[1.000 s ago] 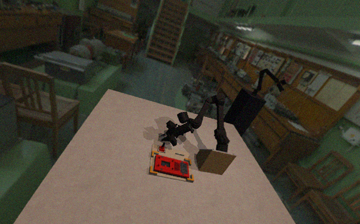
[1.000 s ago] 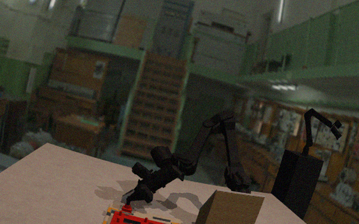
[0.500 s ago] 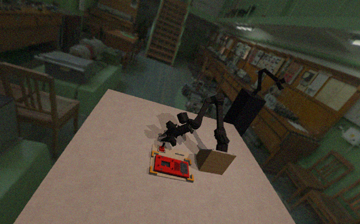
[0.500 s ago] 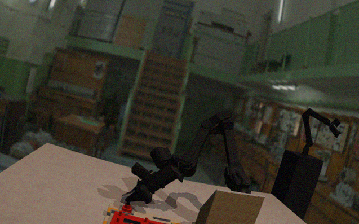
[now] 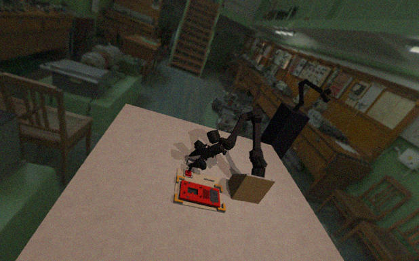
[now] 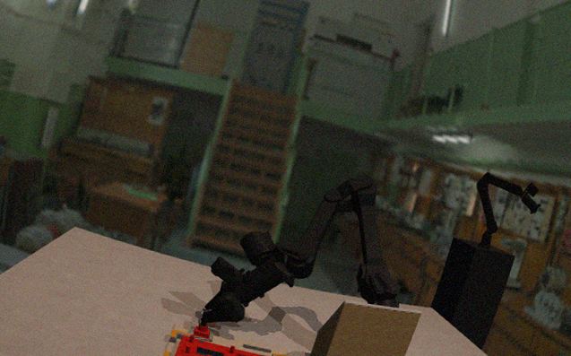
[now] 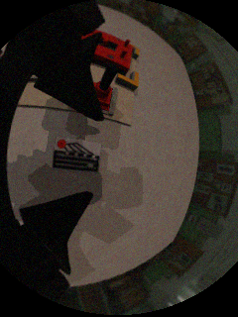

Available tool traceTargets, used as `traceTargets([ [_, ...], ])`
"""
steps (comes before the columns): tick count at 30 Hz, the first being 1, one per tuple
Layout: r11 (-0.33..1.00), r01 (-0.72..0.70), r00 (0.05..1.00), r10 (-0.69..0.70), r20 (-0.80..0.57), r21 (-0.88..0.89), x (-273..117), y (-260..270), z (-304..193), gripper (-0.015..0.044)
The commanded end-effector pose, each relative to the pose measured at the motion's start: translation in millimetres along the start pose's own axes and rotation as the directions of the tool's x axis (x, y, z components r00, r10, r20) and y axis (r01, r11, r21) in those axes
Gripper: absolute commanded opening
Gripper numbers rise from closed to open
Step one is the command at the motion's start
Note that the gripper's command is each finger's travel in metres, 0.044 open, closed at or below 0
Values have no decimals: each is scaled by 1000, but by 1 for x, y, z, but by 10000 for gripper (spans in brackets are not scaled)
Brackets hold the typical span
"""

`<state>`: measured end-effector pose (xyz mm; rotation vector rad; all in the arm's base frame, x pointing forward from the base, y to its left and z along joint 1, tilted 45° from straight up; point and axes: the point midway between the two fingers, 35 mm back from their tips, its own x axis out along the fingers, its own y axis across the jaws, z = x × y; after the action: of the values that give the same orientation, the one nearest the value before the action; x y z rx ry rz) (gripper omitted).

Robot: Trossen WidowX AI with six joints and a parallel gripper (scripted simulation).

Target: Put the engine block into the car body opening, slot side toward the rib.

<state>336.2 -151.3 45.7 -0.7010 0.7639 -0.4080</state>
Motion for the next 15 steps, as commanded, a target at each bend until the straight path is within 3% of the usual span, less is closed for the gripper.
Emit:
traceTargets([
  [1, 1000, 2, 1000, -2, -6, 1, -13, 0, 0, 440],
  [7, 1000, 1, 1000, -1, -7, 2, -36, 0, -1, 440],
  [15, 1000, 3, 1000, -3, 3, 2, -35, -1, 2, 440],
])
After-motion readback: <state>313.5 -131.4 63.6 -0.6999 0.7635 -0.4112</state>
